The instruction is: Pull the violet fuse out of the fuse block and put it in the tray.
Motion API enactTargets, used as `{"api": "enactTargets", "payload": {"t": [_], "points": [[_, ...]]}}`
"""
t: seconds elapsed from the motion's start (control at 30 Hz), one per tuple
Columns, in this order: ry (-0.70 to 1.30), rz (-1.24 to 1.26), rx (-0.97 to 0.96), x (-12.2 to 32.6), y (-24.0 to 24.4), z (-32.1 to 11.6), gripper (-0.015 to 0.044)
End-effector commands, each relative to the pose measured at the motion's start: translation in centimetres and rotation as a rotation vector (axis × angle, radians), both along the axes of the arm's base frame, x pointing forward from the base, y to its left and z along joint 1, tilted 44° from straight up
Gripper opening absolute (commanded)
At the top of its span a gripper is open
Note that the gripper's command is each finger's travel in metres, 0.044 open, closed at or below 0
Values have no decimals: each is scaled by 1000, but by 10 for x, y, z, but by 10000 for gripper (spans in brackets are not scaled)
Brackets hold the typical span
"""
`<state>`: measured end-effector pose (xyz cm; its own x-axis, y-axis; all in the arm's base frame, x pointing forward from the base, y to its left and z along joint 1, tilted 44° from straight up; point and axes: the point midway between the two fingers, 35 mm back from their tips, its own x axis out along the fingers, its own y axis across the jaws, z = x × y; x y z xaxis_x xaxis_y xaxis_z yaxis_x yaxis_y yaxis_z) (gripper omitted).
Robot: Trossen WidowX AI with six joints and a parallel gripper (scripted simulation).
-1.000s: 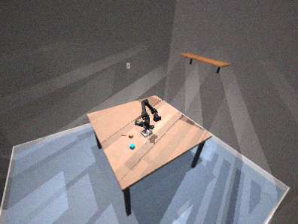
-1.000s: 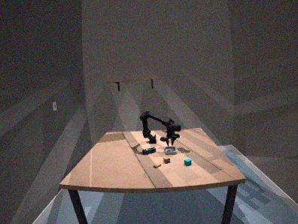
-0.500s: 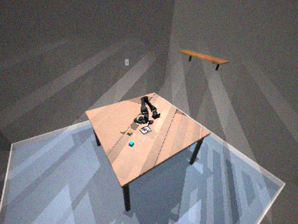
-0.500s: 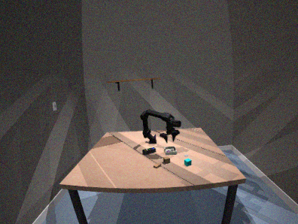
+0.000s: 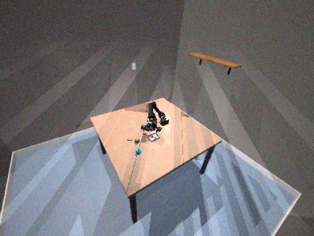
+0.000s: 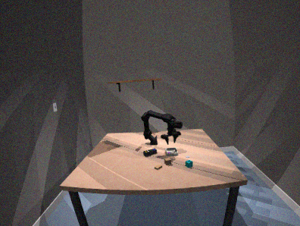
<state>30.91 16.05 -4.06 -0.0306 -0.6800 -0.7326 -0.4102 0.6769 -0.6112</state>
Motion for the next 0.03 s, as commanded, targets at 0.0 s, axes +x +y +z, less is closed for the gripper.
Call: {"api": "enactTargets", "payload": {"t": [0.0], "points": [[0, 0, 0, 0, 0, 0, 330]]}}
